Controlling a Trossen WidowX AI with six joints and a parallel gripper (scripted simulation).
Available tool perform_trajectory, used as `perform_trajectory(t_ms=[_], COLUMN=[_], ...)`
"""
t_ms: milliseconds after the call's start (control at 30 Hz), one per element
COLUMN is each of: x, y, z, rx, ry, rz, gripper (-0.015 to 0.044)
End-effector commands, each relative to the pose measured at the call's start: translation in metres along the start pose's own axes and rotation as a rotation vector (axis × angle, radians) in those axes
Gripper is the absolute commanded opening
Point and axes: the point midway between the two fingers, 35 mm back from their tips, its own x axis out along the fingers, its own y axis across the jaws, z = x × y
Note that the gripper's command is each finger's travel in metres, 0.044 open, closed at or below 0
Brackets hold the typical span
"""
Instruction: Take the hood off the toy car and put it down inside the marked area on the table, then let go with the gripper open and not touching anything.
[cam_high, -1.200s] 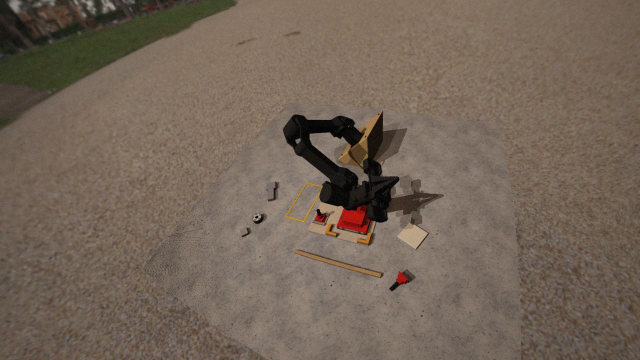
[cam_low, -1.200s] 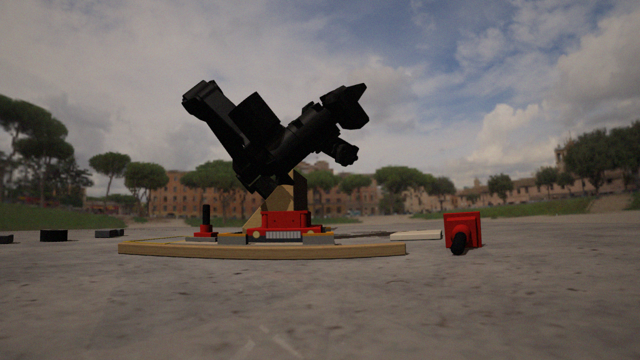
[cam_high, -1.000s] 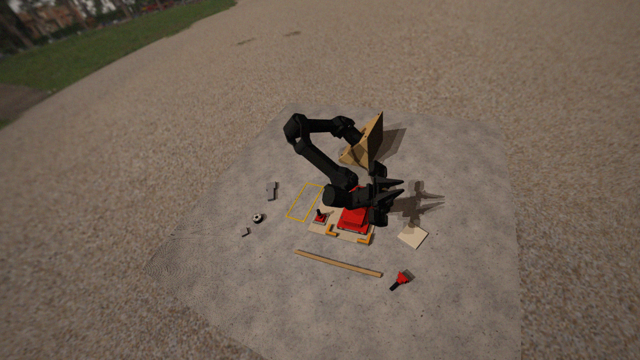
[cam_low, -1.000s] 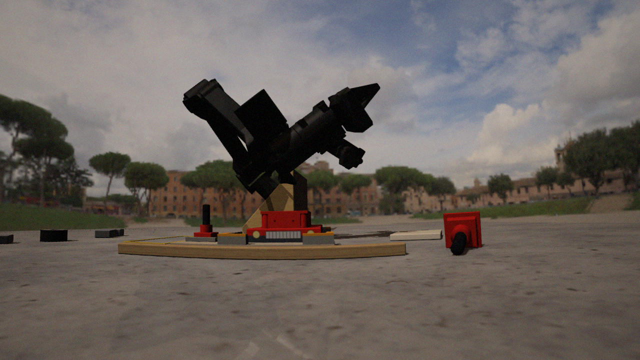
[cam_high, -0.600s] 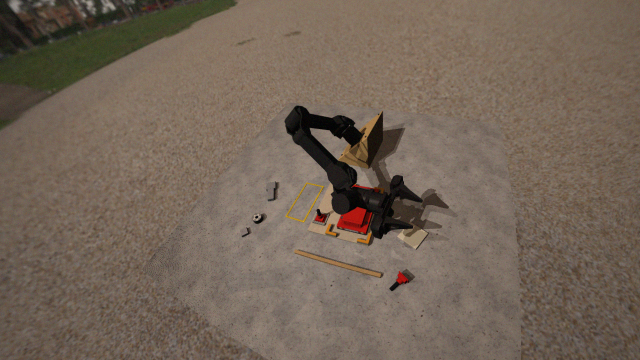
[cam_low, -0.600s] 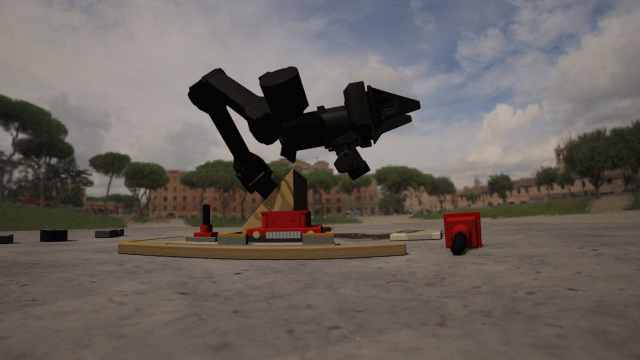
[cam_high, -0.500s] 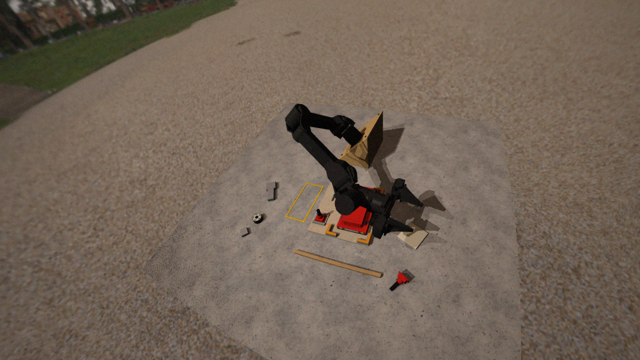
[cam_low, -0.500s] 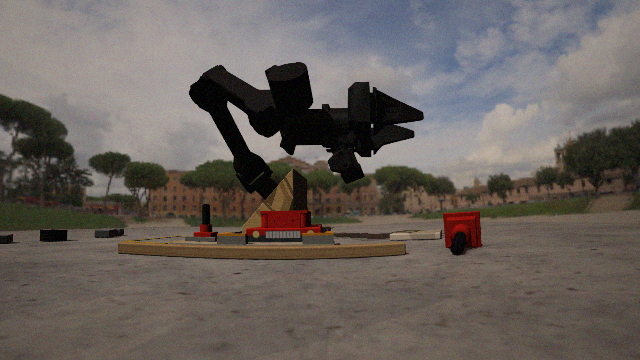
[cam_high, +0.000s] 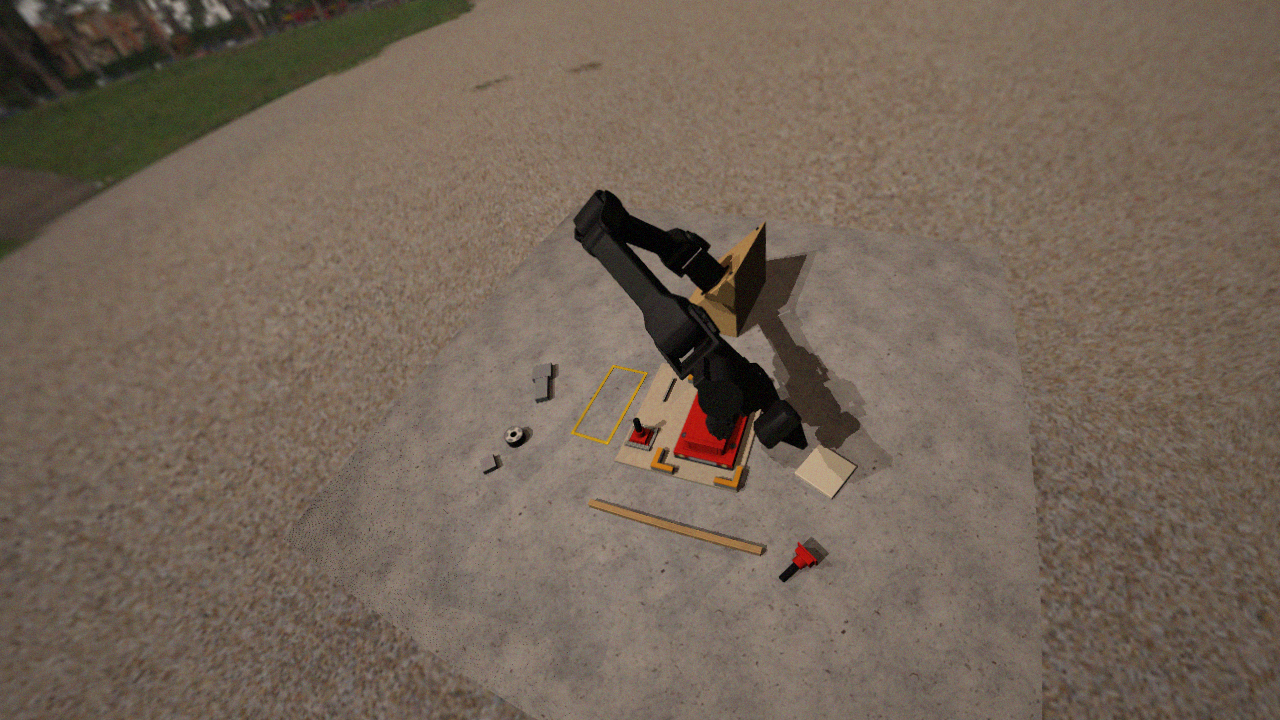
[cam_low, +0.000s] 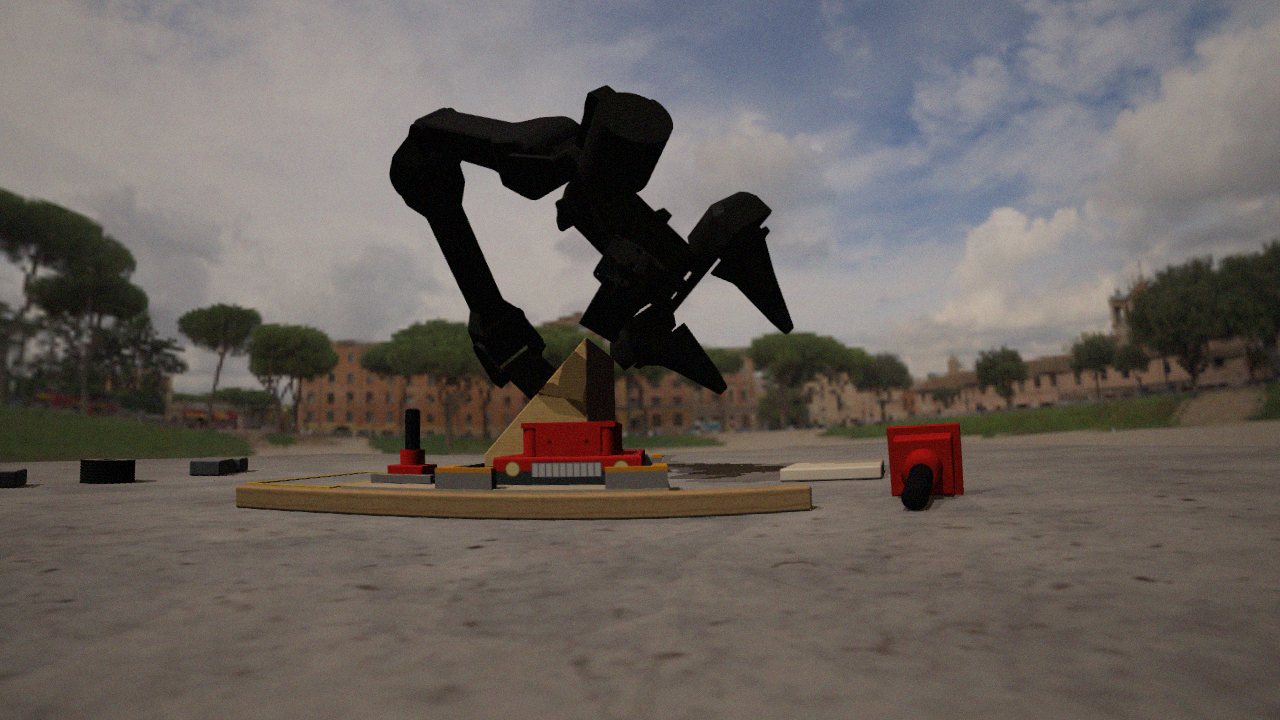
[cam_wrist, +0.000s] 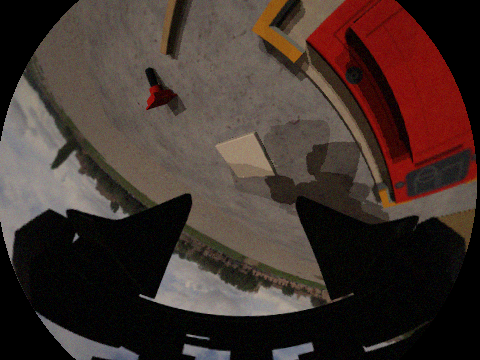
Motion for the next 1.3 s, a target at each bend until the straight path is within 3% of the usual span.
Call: perform_trajectory(t_ms=[0,333,1267], x=[-0.019,-0.093,-0.085], y=[-0.016,-0.060,-0.066], z=[0.014,0.051,0.059], rx=[-0.215,-0.859,-0.871], ry=[-0.123,-0.321,-0.323], rz=[-0.143,-0.660,-0.670], gripper=[0.0440,0.0440,0.0440])
